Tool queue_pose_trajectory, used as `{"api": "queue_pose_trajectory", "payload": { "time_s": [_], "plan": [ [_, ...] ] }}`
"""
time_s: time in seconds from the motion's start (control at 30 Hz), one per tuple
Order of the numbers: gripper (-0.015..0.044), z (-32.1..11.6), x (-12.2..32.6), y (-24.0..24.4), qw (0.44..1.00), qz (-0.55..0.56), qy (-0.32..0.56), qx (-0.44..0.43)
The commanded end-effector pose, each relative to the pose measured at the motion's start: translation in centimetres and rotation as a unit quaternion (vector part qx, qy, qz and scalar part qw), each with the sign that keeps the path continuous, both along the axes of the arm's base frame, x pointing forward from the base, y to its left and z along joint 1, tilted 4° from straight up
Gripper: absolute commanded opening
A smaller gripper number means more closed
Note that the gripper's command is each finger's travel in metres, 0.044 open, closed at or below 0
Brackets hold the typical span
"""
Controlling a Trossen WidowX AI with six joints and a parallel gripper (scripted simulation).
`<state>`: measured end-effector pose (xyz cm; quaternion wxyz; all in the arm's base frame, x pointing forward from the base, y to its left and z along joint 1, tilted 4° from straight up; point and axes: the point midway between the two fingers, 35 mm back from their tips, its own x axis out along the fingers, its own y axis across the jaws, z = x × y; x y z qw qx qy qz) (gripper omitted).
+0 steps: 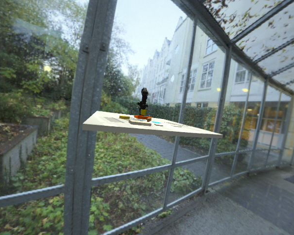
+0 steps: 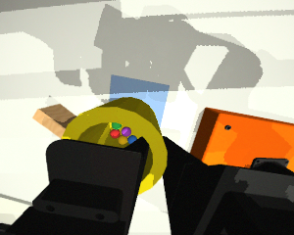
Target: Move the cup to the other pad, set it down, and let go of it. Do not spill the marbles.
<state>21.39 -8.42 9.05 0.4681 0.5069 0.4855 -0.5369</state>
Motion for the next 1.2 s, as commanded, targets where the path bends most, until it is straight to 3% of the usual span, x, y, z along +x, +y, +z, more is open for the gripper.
{"api": "queue_pose_trajectory", "payload": {
  "time_s": [0.0,1.17],
  "plan": [
    [0.0,0.5,0.0,0.0,1.0,-0.002,-0.004,-0.003],
    [0.0,0.1,1.8,2.4,1.0,-0.001,-0.004,-0.001]
  ]
}}
